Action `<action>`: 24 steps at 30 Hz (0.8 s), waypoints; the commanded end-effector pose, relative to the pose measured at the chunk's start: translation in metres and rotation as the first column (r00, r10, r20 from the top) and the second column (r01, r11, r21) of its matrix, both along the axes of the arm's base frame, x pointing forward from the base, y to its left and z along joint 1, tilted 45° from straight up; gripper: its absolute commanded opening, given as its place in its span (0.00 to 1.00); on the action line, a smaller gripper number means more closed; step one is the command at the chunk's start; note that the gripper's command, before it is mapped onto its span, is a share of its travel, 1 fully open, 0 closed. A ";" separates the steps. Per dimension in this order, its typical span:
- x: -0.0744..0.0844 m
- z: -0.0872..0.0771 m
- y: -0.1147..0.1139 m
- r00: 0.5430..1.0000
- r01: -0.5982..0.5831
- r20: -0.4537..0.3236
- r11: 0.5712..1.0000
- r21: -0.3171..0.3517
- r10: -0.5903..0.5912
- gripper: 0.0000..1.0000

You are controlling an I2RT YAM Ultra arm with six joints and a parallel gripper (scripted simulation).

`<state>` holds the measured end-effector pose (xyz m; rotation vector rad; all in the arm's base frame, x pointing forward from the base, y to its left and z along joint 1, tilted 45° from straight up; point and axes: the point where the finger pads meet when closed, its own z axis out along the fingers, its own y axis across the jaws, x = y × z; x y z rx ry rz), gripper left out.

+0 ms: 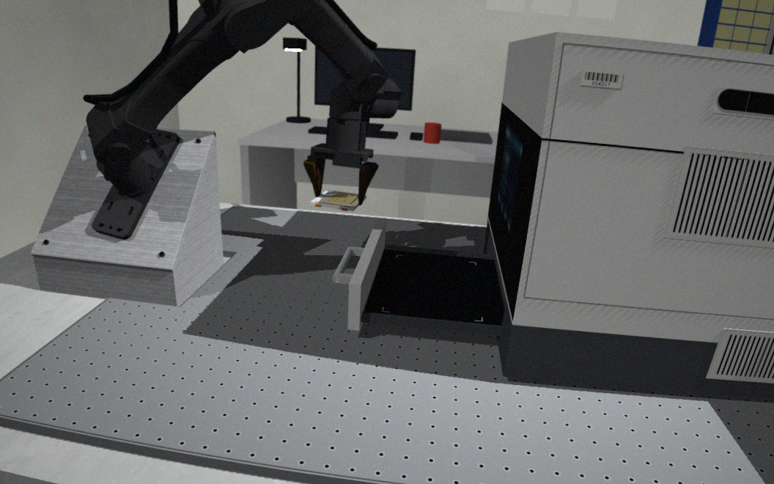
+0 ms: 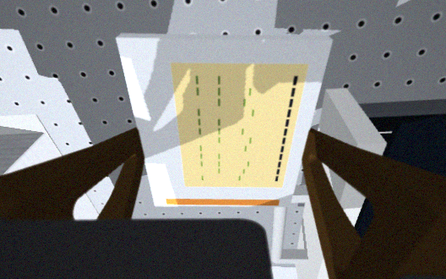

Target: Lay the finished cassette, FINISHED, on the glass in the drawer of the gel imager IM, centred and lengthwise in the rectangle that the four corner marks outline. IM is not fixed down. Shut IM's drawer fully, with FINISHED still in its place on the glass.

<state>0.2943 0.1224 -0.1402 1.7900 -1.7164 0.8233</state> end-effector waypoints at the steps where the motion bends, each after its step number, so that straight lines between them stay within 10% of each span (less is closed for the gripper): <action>1: 0.017 0.021 -0.001 0.995 -0.091 -0.025 0.995 0.037 0.092 0.00; 24: 0.071 0.093 -0.061 0.996 -0.090 -0.007 0.995 0.040 0.091 0.00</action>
